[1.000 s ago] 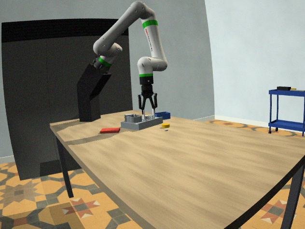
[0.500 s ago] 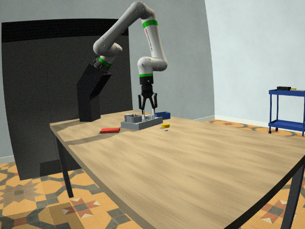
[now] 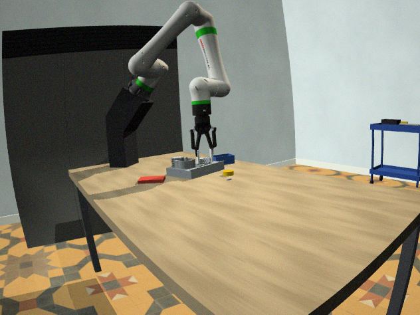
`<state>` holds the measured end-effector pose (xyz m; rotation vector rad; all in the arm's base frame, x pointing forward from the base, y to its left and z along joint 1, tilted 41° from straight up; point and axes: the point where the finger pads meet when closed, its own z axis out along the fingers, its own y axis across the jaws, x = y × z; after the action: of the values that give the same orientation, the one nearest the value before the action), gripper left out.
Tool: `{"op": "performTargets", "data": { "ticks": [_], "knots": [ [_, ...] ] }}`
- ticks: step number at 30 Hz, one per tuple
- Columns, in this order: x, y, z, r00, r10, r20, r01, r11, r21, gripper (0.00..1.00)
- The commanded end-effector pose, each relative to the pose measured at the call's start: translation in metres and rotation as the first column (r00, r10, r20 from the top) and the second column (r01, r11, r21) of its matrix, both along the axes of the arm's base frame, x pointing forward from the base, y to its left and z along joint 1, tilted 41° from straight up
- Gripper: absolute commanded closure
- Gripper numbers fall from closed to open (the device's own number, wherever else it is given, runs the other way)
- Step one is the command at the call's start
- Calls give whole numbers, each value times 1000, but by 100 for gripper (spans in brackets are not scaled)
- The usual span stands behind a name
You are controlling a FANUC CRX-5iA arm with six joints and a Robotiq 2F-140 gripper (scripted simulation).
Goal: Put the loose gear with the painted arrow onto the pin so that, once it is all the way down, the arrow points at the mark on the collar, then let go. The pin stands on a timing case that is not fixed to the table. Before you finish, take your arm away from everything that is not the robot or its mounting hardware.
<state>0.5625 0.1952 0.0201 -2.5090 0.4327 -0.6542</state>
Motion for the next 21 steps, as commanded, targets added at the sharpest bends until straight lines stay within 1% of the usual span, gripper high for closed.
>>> {"op": "performTargets", "data": {
  "ticks": [1,21],
  "knots": [
    [-1,-1,1,1000,0,0,0,1000,0,100],
    [-19,-14,27,1000,0,0,0,1000,0,100]
  ]
}}
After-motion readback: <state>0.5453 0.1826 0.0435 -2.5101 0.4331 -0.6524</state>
